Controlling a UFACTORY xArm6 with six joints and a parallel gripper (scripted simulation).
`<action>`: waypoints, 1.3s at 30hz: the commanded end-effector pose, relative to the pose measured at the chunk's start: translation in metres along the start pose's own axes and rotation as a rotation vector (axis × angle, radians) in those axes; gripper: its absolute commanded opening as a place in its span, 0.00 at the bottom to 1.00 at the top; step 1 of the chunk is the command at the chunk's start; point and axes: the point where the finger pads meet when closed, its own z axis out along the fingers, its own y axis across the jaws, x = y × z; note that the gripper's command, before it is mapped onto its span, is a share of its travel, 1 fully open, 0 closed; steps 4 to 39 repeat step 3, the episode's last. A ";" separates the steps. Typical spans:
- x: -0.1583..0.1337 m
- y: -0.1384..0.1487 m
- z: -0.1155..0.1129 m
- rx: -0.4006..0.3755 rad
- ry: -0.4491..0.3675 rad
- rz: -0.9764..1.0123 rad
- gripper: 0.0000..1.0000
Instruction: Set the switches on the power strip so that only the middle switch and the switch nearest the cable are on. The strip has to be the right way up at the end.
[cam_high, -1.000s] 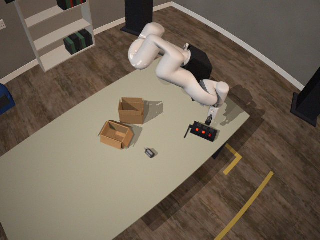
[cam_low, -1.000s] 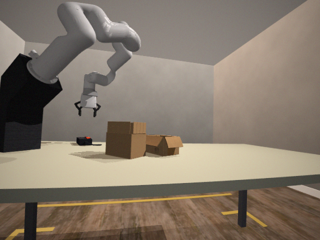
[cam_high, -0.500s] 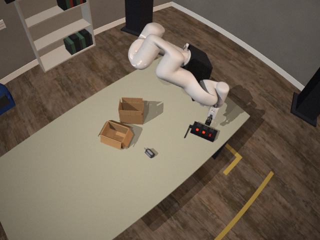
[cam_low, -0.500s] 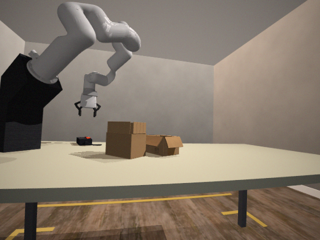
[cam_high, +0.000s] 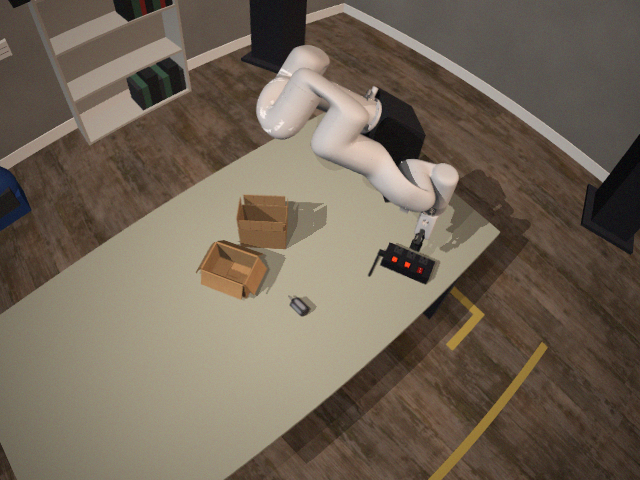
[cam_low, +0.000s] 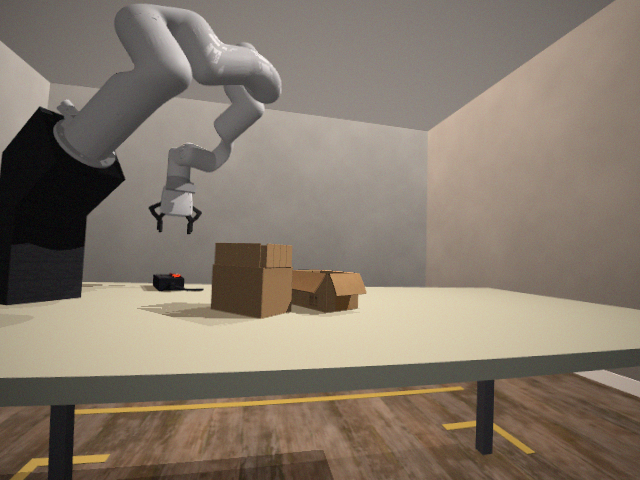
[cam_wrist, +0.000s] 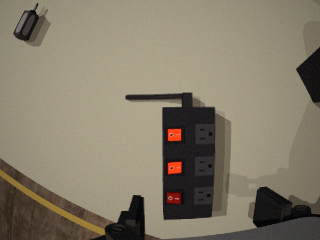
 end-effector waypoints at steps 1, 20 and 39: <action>-0.001 -0.001 -0.001 0.001 -0.002 0.001 1.00; -0.001 -0.001 -0.001 0.001 -0.002 0.001 1.00; -0.001 -0.001 -0.001 0.001 -0.002 0.001 1.00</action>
